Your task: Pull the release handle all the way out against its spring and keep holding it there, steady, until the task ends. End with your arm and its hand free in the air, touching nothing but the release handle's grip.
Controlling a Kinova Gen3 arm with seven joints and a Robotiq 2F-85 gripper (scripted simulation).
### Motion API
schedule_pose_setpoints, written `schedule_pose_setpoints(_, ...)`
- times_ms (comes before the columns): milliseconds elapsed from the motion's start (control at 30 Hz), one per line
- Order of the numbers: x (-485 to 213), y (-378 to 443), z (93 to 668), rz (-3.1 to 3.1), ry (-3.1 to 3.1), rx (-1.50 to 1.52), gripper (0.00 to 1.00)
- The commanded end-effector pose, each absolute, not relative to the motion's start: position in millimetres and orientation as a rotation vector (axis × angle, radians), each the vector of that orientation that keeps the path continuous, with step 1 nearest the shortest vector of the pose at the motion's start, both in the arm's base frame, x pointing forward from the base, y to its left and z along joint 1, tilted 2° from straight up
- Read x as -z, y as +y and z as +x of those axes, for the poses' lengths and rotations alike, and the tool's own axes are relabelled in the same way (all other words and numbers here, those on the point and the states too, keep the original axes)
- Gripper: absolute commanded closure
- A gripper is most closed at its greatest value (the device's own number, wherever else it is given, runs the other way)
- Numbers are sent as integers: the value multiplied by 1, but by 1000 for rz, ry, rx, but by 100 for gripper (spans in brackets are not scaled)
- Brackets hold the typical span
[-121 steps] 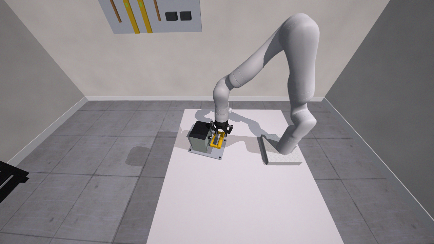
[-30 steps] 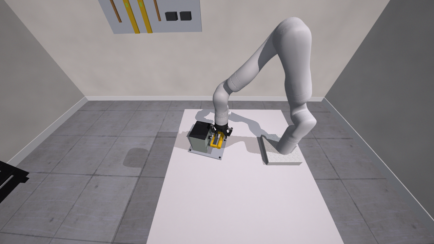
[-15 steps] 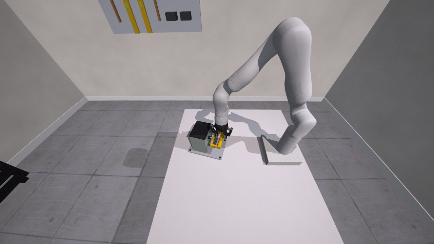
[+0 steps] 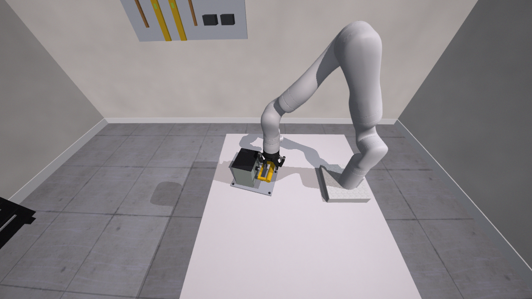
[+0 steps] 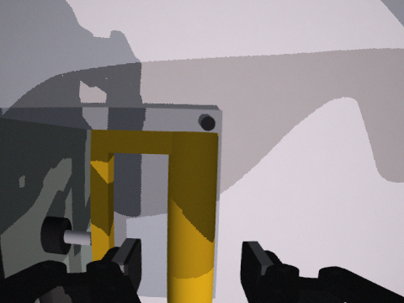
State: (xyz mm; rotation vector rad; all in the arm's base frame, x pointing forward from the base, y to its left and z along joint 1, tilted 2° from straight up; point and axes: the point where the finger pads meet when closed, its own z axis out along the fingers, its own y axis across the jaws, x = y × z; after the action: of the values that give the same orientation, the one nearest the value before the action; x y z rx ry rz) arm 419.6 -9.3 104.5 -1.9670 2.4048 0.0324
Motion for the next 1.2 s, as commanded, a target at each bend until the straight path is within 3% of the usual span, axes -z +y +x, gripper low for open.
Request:
schedule_pose_setpoints(0, -105, -9, 420, -1966, 2404, -31, 46)
schedule_pose_setpoints(1167, -78, -8, 420, -1966, 2404, -31, 46)
